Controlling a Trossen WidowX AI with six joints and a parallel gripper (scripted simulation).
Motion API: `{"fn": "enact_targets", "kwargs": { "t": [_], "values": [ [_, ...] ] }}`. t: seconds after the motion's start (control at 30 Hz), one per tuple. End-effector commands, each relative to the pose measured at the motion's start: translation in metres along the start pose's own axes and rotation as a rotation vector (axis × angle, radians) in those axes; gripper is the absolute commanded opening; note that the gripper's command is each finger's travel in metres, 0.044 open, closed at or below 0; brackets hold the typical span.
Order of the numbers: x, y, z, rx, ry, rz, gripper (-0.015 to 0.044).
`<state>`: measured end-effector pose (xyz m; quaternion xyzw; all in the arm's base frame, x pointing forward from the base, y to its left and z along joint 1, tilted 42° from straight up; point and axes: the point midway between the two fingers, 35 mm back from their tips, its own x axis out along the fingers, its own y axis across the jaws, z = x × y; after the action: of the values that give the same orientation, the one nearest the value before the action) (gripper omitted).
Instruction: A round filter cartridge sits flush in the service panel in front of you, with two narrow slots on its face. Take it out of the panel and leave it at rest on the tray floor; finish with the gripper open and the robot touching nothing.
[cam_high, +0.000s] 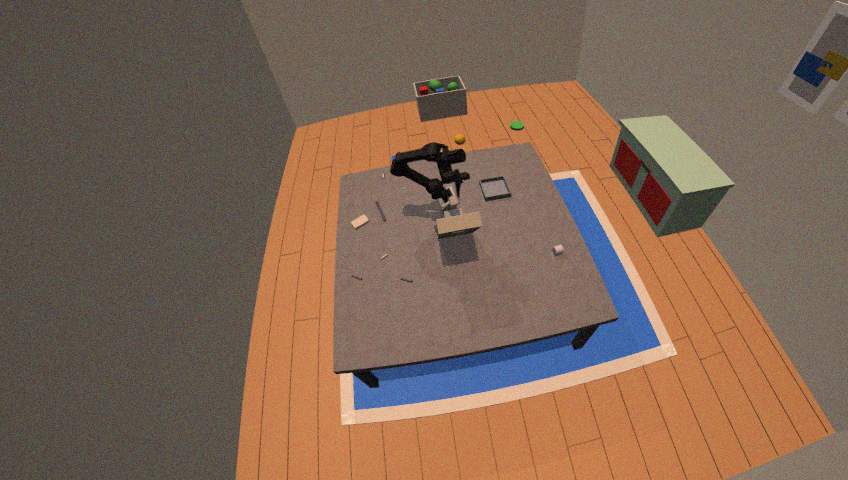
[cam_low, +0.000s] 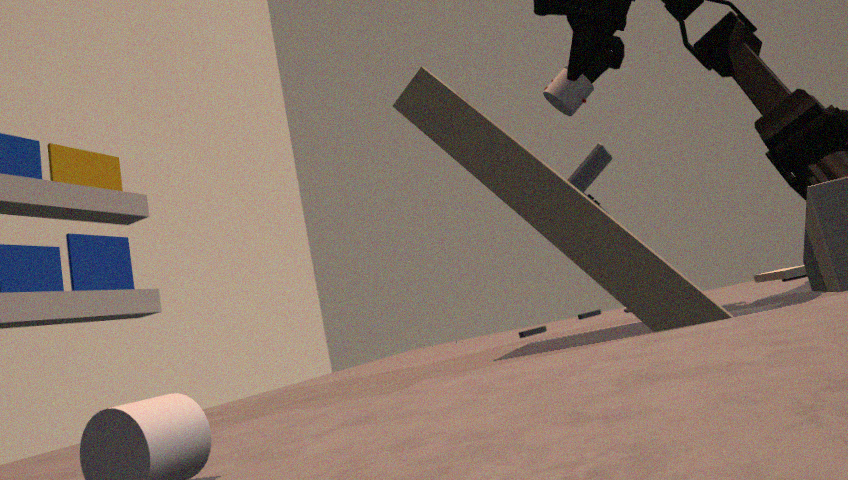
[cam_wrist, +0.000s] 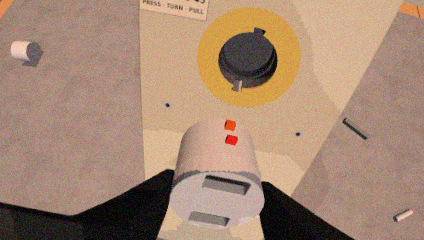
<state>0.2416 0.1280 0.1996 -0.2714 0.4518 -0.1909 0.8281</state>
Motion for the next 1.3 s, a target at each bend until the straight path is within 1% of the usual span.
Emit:
{"fn": "enact_targets", "kwargs": {
  "t": [0.0, 0.83, 0.87, 0.9, 1.27],
  "values": [
    [-0.021, -0.001, 0.001, -0.003, -0.027, 0.034, 0.0000],
    [0.002, 0.091, 0.007, 0.034, 0.045, -0.068, 0.0000],
    [0.001, 0.078, 0.006, 0.010, 0.042, -0.057, 0.0000],
    [0.001, 0.081, 0.004, -0.006, 0.047, -0.048, 0.0000],
    [-0.004, 0.156, -0.036, -0.370, 0.121, 0.177, 0.0000]
  ]
}}
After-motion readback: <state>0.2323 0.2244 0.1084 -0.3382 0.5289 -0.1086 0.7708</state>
